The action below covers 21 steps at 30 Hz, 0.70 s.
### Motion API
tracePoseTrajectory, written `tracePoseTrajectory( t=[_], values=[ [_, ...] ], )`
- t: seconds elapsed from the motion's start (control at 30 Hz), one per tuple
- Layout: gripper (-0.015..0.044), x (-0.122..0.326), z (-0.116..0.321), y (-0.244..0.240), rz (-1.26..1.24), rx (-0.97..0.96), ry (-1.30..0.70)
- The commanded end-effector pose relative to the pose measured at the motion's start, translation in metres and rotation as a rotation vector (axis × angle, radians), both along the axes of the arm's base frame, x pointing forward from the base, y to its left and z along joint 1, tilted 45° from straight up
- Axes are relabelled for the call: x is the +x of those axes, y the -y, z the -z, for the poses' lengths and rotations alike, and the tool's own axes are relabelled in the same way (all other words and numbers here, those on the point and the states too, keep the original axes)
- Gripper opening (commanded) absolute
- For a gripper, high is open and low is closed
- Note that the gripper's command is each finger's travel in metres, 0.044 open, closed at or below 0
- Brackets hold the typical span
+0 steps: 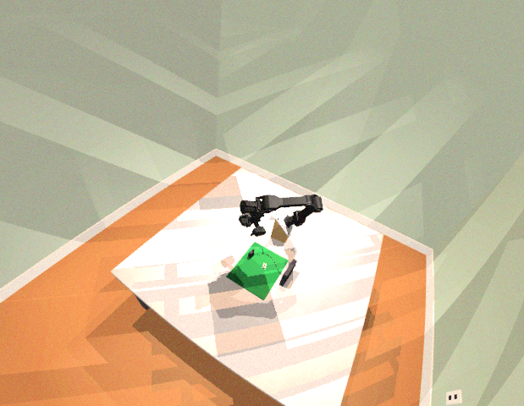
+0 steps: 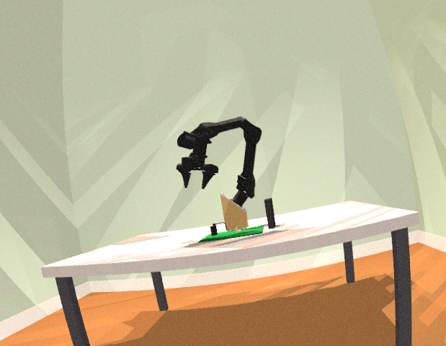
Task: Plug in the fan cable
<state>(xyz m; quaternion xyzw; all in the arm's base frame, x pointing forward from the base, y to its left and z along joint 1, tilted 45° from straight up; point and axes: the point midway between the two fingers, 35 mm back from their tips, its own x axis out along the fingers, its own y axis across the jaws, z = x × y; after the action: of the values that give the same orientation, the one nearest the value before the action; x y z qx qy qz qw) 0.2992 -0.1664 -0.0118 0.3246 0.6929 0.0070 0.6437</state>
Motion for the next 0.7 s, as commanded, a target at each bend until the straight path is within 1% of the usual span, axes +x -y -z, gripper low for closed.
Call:
tracePoseTrajectory(
  t=[0.0, 0.07, 0.3, 0.4, 0.57, 0.67],
  values=[
    [0.044, 0.005, 0.004, -0.055, -0.251, 0.244, 0.043],
    [0.044, 0.005, 0.004, -0.063, -0.283, 0.282, 0.051],
    [0.044, 0.006, 0.006, -0.064, -0.283, 0.282, 0.051],
    [0.044, 0.007, 0.024, -0.08, -0.283, 0.281, 0.051],
    [0.044, 0.0, 0.07, -0.125, -0.283, 0.285, 0.052],
    [0.044, -0.003, 0.076, -0.132, -0.283, 0.286, 0.052]
  ],
)
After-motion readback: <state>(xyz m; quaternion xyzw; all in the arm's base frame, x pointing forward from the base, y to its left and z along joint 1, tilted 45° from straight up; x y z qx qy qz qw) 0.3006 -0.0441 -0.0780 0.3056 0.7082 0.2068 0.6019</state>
